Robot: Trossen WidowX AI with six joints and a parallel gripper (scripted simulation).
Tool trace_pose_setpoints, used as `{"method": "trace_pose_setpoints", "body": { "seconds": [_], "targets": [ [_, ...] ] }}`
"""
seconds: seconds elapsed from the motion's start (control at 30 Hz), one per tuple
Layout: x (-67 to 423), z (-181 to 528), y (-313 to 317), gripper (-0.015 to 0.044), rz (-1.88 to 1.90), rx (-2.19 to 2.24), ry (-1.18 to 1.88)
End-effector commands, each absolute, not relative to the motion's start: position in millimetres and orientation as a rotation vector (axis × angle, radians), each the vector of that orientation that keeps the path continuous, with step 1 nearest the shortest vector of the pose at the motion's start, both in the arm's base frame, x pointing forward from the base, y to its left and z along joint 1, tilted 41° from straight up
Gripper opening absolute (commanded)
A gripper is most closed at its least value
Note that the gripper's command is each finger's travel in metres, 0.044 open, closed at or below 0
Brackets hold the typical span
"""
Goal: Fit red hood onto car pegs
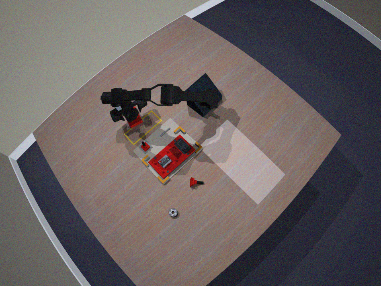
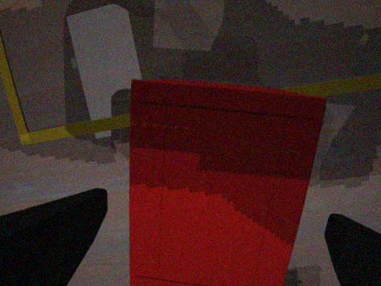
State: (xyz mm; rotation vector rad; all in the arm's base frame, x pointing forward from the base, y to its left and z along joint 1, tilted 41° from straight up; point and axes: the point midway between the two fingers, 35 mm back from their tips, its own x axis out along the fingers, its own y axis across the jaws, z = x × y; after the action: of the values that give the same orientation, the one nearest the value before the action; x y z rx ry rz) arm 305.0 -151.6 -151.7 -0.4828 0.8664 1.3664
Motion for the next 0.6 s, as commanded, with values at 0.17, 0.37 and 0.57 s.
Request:
{"method": "trace_pose_setpoints", "body": {
  "seconds": [0.17,0.37,0.57],
  "targets": [
    [304.3,-156.4,-147.6,0.044,1.365,-0.474,0.867],
    [304.3,-158.6,-145.7,0.044,1.365,-0.474,0.867],
    [304.2,-160.8,-143.7,0.044,1.365,-0.474,0.867]
  ]
}}
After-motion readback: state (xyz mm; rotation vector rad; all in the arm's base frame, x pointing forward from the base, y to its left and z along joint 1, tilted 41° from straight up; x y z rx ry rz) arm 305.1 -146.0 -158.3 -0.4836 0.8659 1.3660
